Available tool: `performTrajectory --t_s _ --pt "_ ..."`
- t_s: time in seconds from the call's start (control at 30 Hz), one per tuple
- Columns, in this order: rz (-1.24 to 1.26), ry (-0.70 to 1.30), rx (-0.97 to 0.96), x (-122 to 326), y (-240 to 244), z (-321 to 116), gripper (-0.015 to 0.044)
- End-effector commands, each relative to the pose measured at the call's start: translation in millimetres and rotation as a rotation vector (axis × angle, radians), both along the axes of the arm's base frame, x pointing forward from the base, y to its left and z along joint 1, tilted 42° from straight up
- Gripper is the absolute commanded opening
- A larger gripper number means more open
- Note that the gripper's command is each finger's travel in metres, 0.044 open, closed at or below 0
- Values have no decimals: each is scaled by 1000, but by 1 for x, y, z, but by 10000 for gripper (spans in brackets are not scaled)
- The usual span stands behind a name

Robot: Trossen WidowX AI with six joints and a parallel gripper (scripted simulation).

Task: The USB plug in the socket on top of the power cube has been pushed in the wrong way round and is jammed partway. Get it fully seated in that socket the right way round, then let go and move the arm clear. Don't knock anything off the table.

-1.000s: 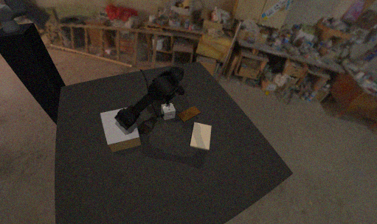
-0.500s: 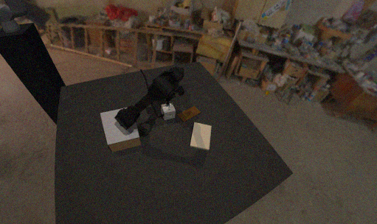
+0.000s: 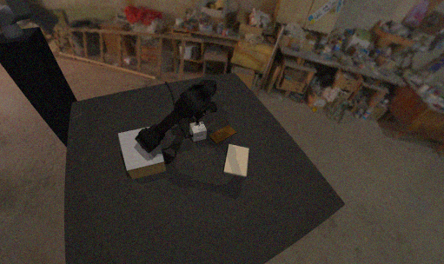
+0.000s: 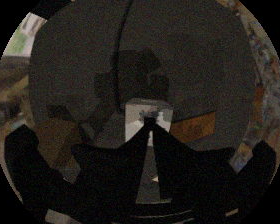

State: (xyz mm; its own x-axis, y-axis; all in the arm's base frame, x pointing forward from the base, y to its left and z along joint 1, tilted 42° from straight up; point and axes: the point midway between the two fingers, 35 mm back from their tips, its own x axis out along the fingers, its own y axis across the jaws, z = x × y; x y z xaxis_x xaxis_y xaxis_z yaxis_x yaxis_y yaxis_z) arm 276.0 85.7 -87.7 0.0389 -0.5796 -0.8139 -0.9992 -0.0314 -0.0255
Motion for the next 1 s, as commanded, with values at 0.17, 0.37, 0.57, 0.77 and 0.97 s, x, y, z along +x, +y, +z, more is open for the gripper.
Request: performTrajectory --t_s 0.17,0.37,0.57,0.77,0.97 --pt "3 1 0 0 -1 -1 0" --pt "3 1 0 0 -1 -2 0" --pt "3 1 0 0 -2 -2 0" --pt "3 1 0 0 -2 -3 0" --pt "3 1 0 0 -3 -3 0"
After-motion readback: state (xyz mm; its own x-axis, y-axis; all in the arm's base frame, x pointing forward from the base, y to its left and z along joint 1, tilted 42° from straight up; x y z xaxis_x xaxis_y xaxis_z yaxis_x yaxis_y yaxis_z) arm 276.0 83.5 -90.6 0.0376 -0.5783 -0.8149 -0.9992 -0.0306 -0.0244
